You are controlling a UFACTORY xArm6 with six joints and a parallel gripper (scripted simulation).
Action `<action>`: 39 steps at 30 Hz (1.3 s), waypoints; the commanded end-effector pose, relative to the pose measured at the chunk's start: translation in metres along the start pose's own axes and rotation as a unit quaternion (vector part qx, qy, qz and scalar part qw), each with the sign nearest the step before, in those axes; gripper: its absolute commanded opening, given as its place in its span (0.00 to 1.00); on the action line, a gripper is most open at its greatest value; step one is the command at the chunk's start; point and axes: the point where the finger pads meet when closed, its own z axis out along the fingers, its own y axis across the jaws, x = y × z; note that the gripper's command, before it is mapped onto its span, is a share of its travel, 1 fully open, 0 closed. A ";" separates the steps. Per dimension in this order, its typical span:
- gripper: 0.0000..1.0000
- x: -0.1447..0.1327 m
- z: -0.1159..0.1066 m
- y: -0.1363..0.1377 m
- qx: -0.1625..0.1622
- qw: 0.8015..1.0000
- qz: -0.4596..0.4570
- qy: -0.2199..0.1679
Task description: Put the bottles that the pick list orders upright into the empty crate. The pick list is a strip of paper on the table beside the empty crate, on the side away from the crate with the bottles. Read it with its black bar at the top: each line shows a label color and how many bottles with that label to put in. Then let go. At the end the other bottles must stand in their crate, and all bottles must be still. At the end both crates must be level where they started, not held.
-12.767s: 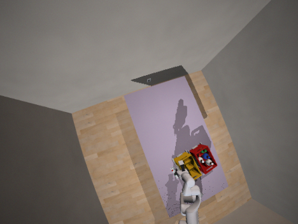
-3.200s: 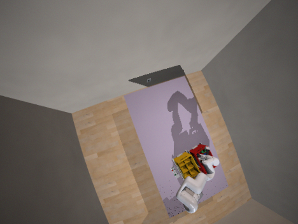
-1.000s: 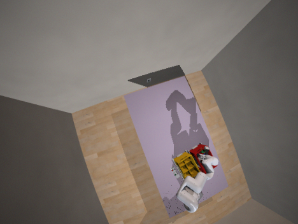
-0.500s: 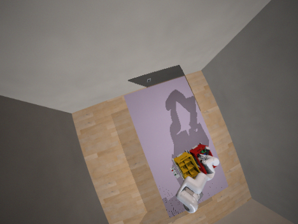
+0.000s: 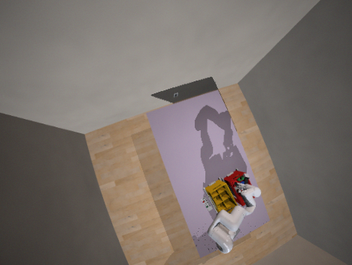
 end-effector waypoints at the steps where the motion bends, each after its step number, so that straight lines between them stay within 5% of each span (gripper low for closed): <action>1: 0.00 0.001 -0.011 0.000 -0.001 1.000 -0.001 0.002; 39: 0.00 0.001 -0.068 0.000 -0.001 1.000 -0.001 0.002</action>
